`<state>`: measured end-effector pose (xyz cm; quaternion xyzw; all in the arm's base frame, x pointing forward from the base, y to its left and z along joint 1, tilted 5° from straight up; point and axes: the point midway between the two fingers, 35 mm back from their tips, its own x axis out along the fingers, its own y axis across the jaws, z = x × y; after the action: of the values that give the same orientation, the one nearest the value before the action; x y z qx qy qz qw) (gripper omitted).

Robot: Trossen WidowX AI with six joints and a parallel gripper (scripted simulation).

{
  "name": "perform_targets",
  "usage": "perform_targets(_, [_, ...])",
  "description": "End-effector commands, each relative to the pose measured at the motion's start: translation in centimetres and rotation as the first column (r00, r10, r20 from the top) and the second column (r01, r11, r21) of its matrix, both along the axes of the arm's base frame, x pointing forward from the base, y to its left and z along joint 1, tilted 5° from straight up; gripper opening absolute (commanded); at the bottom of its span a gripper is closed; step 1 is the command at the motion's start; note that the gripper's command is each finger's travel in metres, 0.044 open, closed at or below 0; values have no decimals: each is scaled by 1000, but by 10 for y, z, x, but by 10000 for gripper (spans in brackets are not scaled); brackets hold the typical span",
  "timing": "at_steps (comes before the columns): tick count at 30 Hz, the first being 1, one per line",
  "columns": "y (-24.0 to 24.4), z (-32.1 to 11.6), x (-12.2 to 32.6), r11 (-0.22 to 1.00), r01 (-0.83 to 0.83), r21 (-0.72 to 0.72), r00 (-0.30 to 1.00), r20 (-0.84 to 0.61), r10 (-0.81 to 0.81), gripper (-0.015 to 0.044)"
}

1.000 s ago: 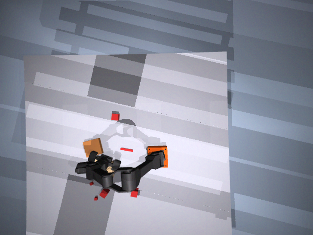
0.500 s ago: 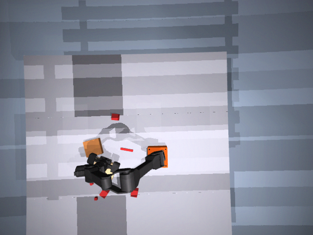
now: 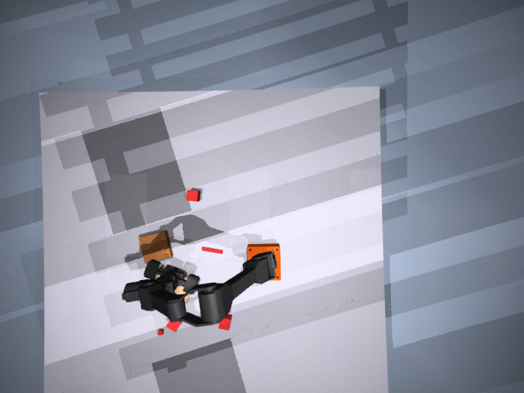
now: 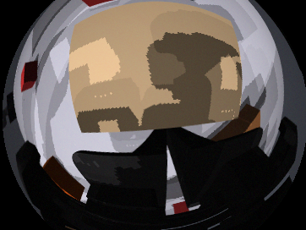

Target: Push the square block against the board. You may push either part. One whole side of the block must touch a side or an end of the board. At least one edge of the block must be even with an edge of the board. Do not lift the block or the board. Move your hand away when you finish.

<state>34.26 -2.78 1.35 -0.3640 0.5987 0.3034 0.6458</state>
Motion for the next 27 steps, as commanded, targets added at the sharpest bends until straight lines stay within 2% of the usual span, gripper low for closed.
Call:
perform_targets(1, [6, 0, 3, 1000, -2, 5, 1000, 1, 2, 0])
perform_targets(17, [15, 0, 8, 1000, -2, 6, 1000, 2, 2, 0])
perform_targets(27, [4, 0, 2, 1000, -2, 5, 1000, 1, 2, 0])
